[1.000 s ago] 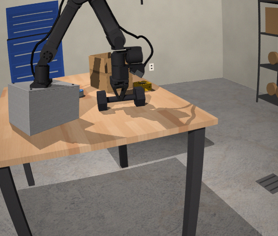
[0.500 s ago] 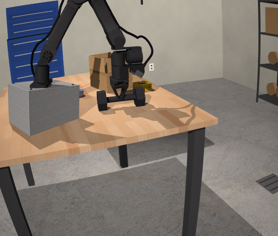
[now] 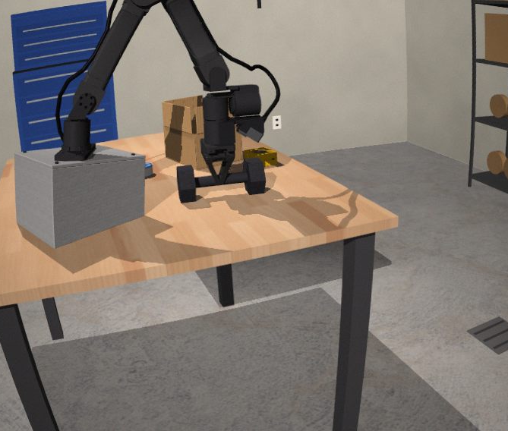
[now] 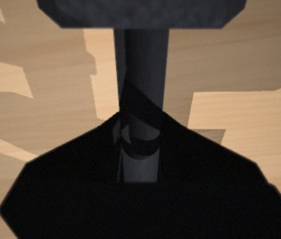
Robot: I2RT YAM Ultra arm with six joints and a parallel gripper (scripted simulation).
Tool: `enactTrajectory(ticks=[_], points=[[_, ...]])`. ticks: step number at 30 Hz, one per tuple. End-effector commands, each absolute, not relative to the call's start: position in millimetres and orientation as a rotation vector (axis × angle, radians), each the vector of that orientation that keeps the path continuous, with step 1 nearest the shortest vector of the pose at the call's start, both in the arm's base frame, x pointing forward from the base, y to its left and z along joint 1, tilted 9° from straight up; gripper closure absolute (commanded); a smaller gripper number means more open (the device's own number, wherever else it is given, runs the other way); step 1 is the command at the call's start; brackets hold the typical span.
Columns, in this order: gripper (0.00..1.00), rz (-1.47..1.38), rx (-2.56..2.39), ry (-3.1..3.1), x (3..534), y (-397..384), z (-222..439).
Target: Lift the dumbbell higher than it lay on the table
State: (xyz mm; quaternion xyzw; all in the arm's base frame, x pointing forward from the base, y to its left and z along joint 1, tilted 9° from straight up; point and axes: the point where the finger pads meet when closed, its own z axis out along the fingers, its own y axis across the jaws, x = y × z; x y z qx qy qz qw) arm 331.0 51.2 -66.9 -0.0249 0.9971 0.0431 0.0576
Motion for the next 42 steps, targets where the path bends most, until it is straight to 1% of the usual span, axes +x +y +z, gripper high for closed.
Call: enactTrajectory(ticks=[1,19,42], points=[[1.00,0.132,-0.079,2.984,337.7,54.3,-57.0],[1.00,0.132,-0.073,2.973,342.7,48.6,-32.5],[1.00,0.137,-0.069,2.973,334.1,43.2,20.5]])
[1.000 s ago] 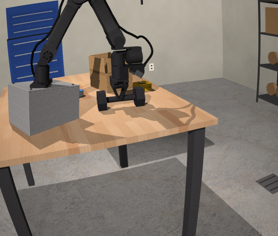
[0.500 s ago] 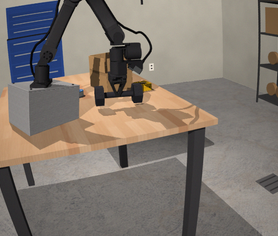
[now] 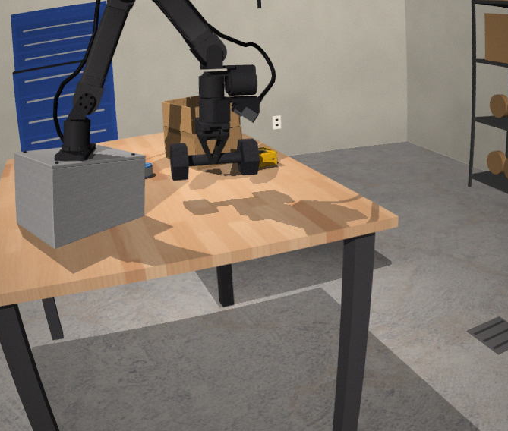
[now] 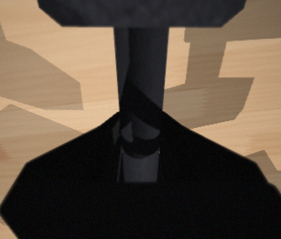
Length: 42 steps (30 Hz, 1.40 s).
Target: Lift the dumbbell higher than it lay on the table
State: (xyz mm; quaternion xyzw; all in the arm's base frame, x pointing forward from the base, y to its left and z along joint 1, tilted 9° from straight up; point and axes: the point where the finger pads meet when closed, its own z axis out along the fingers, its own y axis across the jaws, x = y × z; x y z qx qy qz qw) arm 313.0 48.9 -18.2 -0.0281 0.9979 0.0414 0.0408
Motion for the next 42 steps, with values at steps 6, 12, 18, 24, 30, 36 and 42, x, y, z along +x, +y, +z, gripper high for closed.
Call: enactTrajectory(ticks=[6,12,18,24,30,36,42], points=[[1.00,0.139,-0.069,2.973,331.7,42.0,34.7],[1.00,0.140,-0.070,2.973,330.3,41.4,42.5],[1.00,0.141,-0.070,2.973,328.9,40.8,50.9],[1.00,0.141,-0.070,2.973,328.1,40.4,55.4],[1.00,0.141,-0.068,2.973,327.9,40.3,56.7],[1.00,0.141,-0.068,2.973,327.9,40.3,56.9],[1.00,0.141,-0.068,2.973,327.9,40.3,56.9]])
